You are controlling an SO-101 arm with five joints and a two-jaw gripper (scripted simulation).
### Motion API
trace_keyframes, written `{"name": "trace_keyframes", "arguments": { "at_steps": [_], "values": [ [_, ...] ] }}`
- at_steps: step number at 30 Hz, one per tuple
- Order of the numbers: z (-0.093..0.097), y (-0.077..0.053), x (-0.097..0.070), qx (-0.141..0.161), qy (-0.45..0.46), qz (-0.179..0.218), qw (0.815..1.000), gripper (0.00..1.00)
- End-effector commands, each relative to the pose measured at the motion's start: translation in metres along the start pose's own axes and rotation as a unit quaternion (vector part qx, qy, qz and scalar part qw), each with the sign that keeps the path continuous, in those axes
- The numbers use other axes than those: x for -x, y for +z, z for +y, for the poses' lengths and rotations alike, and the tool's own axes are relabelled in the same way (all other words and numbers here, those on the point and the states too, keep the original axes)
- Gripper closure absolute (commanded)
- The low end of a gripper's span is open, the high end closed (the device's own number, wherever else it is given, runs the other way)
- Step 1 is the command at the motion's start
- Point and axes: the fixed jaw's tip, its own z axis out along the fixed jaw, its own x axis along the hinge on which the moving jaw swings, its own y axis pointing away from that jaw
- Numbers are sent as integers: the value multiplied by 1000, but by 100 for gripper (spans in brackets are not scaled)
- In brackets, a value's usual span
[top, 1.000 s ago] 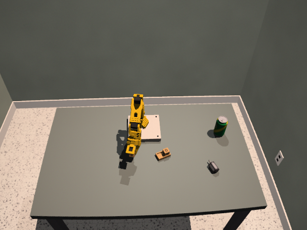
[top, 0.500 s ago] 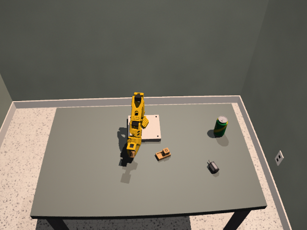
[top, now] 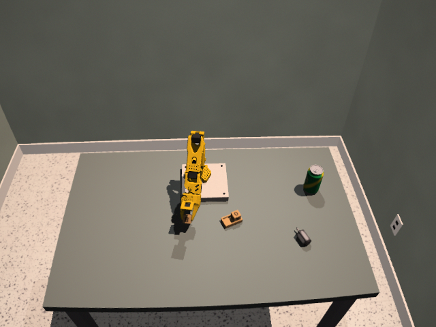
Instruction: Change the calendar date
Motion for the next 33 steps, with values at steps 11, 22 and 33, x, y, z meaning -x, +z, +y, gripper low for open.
{"name": "trace_keyframes", "arguments": {
  "at_steps": [11,22,33],
  "values": [
    [-2,6,2,-1,-4,-49,999,100],
    [-2,10,3,2,-11,-126,992,100],
    [-2,5,4,3,-17,-184,983,100]
  ]
}}
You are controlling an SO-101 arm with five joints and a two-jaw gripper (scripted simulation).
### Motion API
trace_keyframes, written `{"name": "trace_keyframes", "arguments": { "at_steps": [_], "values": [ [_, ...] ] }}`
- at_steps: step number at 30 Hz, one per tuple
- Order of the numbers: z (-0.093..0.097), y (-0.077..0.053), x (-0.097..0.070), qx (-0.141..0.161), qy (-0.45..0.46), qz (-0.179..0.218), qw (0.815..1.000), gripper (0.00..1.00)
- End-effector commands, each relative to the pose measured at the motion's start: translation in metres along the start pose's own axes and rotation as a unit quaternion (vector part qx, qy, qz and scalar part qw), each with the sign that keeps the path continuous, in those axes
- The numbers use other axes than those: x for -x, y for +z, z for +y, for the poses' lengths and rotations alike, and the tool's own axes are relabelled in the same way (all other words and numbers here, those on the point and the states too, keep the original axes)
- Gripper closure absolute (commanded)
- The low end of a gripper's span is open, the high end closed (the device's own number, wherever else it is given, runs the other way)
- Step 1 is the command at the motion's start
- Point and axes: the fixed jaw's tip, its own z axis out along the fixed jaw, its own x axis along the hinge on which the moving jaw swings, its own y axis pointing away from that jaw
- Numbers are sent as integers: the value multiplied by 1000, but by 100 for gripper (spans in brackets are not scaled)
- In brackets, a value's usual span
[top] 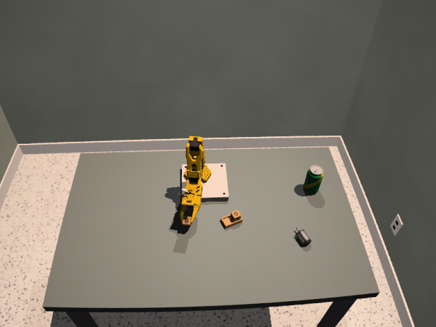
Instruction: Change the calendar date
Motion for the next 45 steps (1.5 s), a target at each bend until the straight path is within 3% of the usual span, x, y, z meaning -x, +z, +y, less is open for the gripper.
{"name": "trace_keyframes", "arguments": {
  "at_steps": [1,9,45],
  "values": [
    [-2,-2,2,-3,-2,-31,1000,100],
    [-2,-4,3,-3,-3,-46,999,100],
    [-2,-6,2,-4,-10,-46,999,100]
  ]
}}
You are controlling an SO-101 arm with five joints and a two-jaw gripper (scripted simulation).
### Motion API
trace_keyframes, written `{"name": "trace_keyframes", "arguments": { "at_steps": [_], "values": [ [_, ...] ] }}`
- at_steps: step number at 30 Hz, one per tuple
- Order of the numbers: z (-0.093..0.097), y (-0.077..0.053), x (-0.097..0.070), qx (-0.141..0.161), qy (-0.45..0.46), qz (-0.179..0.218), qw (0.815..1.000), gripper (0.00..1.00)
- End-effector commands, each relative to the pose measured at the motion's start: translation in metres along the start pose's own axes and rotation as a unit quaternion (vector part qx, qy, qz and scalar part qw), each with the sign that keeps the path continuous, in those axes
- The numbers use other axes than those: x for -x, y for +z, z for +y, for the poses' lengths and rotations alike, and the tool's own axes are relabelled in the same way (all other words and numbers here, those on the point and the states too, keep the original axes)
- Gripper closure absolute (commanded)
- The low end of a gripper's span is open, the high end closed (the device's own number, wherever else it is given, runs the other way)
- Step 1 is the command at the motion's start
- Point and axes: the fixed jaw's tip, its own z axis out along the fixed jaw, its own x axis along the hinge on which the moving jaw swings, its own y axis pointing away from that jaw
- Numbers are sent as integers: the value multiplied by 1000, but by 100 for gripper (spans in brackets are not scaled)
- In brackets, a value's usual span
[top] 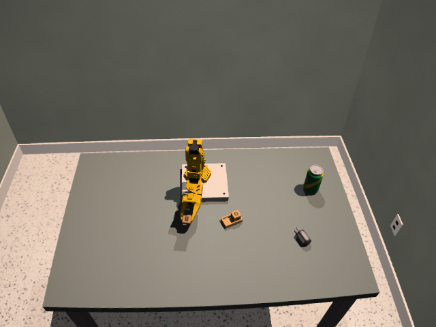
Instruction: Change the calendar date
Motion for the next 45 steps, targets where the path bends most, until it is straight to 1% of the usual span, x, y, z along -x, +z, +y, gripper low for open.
{"name": "trace_keyframes", "arguments": {
  "at_steps": [1,45],
  "values": [
    [-2,-1,-2,-4,-1,1,1000,100],
    [-2,5,-16,-4,-1,1,1000,100]
  ]
}}
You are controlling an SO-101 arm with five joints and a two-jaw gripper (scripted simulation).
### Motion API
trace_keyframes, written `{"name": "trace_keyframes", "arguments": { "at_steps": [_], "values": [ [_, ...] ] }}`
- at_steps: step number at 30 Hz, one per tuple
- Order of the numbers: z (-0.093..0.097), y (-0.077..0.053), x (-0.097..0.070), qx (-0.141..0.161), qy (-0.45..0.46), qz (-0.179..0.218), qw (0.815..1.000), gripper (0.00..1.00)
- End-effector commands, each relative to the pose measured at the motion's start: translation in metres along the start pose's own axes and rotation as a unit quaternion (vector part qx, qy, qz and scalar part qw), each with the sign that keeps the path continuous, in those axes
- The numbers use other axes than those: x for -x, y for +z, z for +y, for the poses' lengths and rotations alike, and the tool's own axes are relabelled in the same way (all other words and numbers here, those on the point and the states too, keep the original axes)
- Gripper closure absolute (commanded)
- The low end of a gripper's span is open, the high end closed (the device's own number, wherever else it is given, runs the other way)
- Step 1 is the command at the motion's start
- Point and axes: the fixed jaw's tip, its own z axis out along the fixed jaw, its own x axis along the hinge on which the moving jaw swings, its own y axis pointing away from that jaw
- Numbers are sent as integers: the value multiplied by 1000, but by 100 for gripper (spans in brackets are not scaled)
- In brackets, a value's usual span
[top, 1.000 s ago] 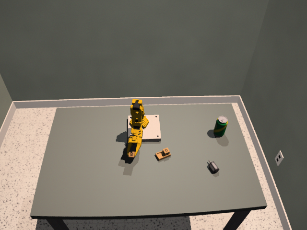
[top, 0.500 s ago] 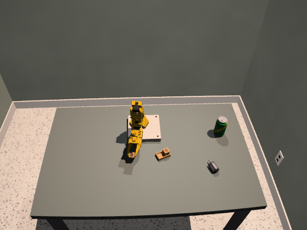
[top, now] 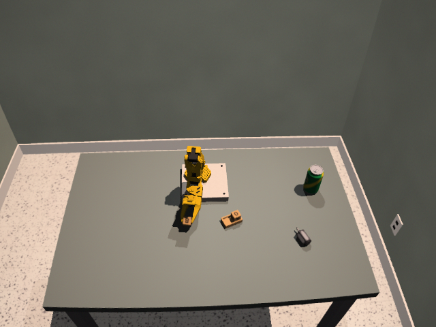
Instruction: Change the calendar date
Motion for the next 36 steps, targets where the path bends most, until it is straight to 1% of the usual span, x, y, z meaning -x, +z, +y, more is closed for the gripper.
{"name": "trace_keyframes", "arguments": {
  "at_steps": [1,28,36],
  "values": [
    [-2,2,1,-4,-1,-10,1000,100],
    [-2,5,-6,-4,-1,-10,1000,100],
    [-2,7,-11,-4,-1,-10,1000,100]
  ]
}}
